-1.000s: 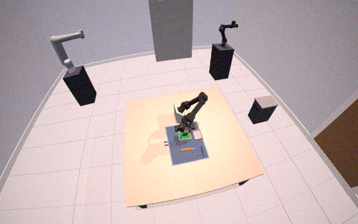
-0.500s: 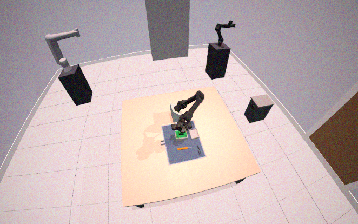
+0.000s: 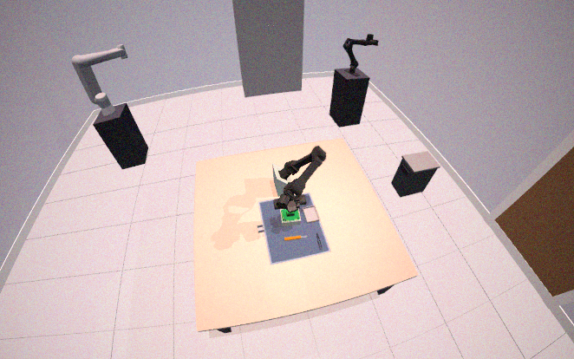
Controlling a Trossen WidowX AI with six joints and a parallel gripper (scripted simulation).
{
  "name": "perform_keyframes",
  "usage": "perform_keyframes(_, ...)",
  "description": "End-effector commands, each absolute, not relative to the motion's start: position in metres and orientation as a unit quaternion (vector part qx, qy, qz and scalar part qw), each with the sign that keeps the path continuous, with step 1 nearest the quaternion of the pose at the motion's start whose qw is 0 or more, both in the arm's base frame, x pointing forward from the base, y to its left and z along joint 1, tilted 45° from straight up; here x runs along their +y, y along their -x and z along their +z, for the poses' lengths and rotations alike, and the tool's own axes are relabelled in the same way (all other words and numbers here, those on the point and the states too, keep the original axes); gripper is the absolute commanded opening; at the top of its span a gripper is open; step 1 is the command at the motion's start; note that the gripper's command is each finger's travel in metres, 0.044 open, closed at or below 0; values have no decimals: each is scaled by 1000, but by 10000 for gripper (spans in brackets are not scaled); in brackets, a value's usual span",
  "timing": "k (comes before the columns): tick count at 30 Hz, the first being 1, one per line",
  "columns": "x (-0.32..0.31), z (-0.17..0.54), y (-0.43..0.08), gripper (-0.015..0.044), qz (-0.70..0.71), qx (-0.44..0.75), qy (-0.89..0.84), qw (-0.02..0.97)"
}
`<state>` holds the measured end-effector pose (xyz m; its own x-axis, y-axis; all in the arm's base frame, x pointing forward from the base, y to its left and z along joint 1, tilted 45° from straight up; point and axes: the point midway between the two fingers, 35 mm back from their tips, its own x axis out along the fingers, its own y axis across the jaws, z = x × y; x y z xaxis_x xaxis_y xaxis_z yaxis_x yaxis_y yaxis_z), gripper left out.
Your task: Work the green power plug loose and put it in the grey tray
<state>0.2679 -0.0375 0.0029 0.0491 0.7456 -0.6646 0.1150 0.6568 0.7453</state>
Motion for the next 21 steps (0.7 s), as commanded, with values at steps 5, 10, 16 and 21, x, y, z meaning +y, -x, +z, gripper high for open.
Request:
perform_keyframes(5, -54, 7, -265, 0, 248, 632, -360, 640)
perform_keyframes(10, -47, 17, -266, 0, 205, 655, -317, 655)
perform_keyframes(16, -42, 25, -268, 0, 166, 672, -278, 665)
perform_keyframes(21, -47, 22, -267, 0, 188, 663, -300, 660)
